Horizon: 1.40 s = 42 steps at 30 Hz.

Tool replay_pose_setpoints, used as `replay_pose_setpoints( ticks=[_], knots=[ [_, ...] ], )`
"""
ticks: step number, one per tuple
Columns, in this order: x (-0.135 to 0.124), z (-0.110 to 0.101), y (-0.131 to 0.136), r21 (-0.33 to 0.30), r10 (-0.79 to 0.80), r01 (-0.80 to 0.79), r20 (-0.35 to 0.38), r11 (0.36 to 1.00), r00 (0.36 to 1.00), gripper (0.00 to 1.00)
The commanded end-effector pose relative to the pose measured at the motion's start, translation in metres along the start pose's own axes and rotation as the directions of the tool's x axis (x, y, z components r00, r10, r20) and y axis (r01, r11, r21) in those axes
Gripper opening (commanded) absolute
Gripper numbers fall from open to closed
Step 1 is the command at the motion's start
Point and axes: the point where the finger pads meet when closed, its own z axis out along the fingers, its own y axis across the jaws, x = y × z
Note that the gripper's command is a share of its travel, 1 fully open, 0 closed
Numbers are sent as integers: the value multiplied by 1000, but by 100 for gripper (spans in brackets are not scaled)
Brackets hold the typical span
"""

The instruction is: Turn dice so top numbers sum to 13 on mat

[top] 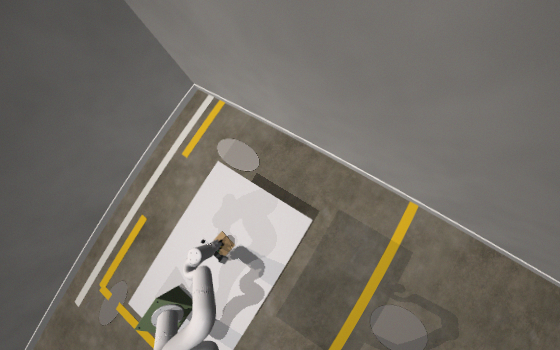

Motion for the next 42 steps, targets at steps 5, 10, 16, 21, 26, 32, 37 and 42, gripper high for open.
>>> replay_pose_setpoints(
  ticks=[5,10,16,21,26,32,37,42],
  knots=[
    [0,-1,-1,1,0,0,0,1000,1000,15],
    [0,-1,-1,1,0,0,0,1000,1000,15],
    [0,0,-1,1,0,0,0,1000,1000,15],
    [0,1,-1,1,0,0,0,1000,1000,15],
    [0,2,-1,1,0,0,0,1000,1000,15],
    [0,3,-1,1,0,0,0,1000,1000,15],
    [0,3,-1,1,0,0,0,1000,1000,15],
    [0,3,-1,1,0,0,0,1000,1000,15]
  ],
)
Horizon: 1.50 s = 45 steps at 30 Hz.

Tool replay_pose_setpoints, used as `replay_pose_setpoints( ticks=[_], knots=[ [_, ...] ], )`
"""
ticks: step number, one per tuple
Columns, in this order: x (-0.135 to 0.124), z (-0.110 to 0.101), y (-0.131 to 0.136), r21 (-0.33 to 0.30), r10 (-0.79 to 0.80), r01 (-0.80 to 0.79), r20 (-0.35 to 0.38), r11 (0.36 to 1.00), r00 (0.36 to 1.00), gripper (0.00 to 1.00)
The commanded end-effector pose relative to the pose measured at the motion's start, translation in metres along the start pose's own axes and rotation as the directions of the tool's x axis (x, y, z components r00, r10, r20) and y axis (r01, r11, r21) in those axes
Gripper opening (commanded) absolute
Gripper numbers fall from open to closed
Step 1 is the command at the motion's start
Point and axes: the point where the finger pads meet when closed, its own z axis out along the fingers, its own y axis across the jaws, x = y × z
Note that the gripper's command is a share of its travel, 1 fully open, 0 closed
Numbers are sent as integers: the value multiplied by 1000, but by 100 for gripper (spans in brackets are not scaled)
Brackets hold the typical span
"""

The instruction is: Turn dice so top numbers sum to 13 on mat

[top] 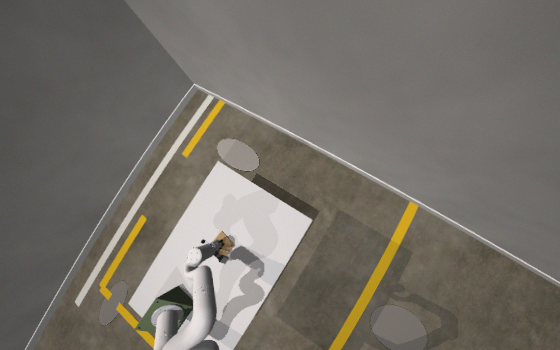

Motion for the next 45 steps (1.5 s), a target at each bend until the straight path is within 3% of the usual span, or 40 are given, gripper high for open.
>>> replay_pose_setpoints(
  ticks=[1,29,45],
  knots=[
    [0,-1,-1,1,0,0,0,1000,1000,15],
    [0,-1,-1,1,0,0,0,1000,1000,15],
    [0,-1,-1,1,0,0,0,1000,1000,36]
  ],
)
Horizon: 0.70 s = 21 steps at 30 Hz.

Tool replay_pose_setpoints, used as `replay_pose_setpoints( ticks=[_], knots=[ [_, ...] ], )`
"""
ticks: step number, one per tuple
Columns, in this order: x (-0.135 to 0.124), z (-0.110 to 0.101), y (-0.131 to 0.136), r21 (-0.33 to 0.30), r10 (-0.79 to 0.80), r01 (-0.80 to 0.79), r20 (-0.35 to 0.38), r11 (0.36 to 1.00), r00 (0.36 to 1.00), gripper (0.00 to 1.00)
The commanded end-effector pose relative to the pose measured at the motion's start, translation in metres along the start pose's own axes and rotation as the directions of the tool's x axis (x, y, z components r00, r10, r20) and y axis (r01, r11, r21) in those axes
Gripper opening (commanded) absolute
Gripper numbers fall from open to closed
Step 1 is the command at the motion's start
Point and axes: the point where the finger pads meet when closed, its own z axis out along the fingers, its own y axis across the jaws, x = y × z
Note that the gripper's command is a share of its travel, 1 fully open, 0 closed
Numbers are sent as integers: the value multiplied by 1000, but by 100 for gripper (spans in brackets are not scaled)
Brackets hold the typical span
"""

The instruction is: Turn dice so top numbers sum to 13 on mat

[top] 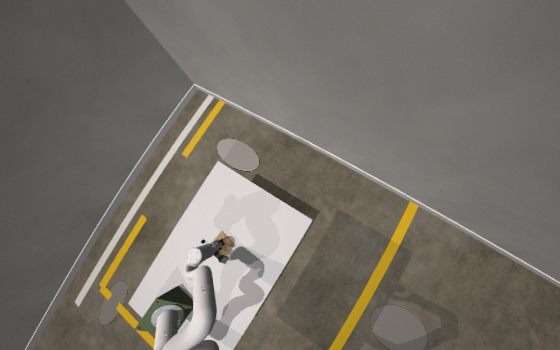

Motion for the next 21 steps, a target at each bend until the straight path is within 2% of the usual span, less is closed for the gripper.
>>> replay_pose_setpoints(
  ticks=[1,13,21],
  knots=[
    [0,-1,-1,1,0,0,0,1000,1000,36],
    [0,-2,-1,1,0,0,0,1000,1000,36],
    [0,-29,-1,2,0,0,0,1000,1000,36]
  ],
)
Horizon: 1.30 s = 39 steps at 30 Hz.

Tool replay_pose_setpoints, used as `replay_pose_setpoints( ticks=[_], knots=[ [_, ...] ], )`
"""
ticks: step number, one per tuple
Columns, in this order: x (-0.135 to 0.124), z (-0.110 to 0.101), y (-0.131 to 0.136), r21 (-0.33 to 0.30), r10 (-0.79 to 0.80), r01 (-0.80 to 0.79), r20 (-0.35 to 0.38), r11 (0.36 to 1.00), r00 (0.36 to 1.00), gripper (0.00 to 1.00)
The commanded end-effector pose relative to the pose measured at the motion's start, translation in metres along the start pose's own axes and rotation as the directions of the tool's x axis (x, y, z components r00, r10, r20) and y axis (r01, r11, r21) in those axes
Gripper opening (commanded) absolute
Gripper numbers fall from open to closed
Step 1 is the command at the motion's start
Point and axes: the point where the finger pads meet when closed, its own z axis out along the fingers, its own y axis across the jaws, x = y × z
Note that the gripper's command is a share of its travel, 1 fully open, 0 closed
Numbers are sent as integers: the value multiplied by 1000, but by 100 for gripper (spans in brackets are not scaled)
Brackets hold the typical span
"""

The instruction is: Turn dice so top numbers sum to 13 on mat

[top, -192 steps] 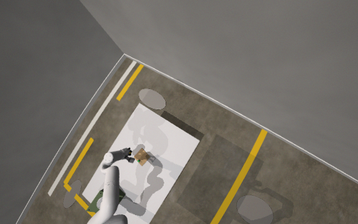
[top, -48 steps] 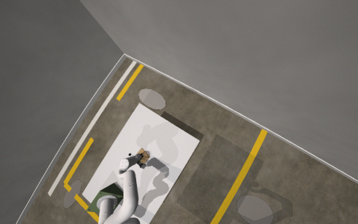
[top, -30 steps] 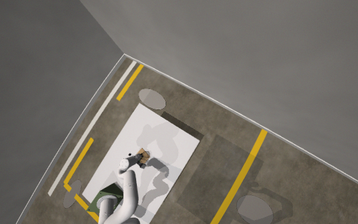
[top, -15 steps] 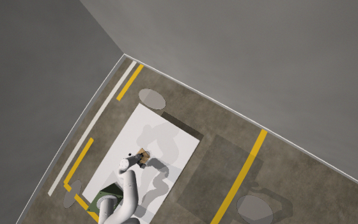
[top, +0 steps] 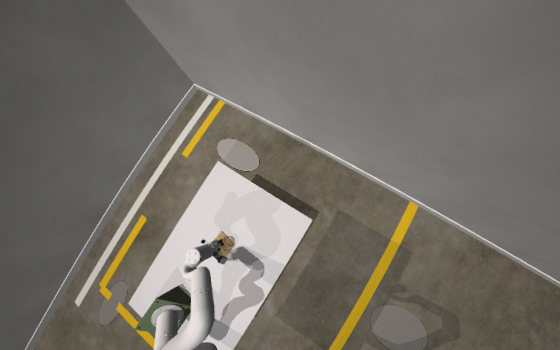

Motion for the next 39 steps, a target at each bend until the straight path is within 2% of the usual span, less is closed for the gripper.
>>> replay_pose_setpoints(
  ticks=[1,2,13,22,23,39],
  knots=[
    [0,-15,-1,1,1,-1,0,1000,1000,36],
    [0,-15,-1,1,1,-1,0,1000,1000,36],
    [0,-68,-1,1,1,-1,0,1000,1000,36],
    [0,-76,-1,1,1,-1,0,1000,1000,36],
    [0,-76,-1,1,1,-1,0,1000,1000,100],
    [0,-76,-1,1,1,-1,0,1000,1000,100]
  ],
)
